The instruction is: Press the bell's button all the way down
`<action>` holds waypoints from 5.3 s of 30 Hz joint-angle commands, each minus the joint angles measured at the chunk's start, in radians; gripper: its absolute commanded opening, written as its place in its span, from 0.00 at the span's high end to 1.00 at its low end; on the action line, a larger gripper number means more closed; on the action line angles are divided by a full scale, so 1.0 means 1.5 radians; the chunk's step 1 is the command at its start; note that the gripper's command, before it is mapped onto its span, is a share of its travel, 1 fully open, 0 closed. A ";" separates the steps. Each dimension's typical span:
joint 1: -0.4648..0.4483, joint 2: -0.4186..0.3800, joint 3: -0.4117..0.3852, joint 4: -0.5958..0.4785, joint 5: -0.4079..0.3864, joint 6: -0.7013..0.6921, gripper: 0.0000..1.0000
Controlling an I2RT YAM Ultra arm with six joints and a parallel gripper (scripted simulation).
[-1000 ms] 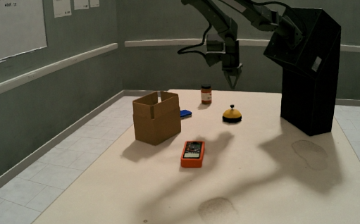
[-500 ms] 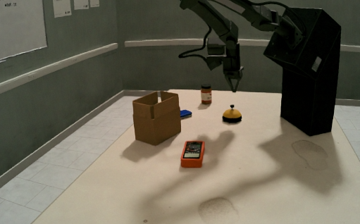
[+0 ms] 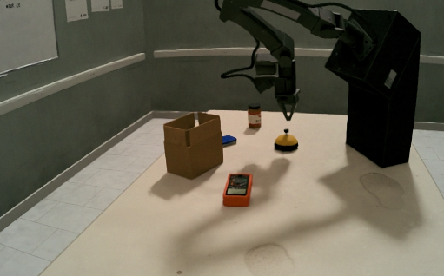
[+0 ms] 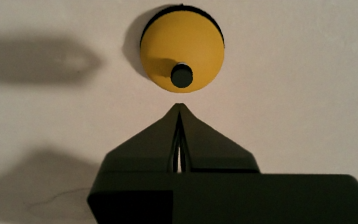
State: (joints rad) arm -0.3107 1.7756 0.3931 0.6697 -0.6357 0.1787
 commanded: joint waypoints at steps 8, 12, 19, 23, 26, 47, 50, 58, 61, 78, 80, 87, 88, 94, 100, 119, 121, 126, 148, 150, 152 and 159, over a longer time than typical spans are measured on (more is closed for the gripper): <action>0.020 0.054 0.033 0.061 0.030 0.026 1.00; 0.013 0.062 0.037 0.066 0.033 0.028 1.00; 0.023 0.075 0.044 0.076 0.038 0.033 1.00; 0.027 0.076 0.045 0.078 0.038 0.031 1.00; 0.027 0.076 0.045 0.078 0.038 0.031 1.00; 0.027 0.076 0.045 0.077 0.038 0.031 1.00; 0.027 0.076 0.045 0.077 0.038 0.031 1.00; 0.027 0.076 0.045 0.077 0.038 0.031 1.00; 0.027 0.076 0.045 0.077 0.038 0.031 1.00; 0.034 0.066 0.049 0.066 0.044 0.037 1.00; 0.034 0.066 0.049 0.066 0.044 0.037 1.00; 0.034 0.066 0.049 0.066 0.044 0.037 1.00; 0.034 0.066 0.049 0.066 0.044 0.037 1.00; 0.034 0.066 0.049 0.066 0.044 0.037 1.00; 0.034 0.066 0.049 0.066 0.044 0.037 1.00; 0.034 0.056 0.051 0.056 0.044 0.037 1.00; 0.034 0.050 0.052 0.054 0.044 0.037 1.00; 0.034 0.051 0.048 0.051 0.044 0.036 1.00; 0.034 0.056 0.048 0.056 0.044 0.036 1.00; 0.034 0.056 0.048 0.056 0.044 0.036 1.00; 0.034 0.056 0.048 0.056 0.044 0.036 1.00; 0.034 0.056 0.048 0.056 0.044 0.036 1.00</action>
State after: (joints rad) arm -0.2581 1.8786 0.4576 0.7567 -0.5816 0.2295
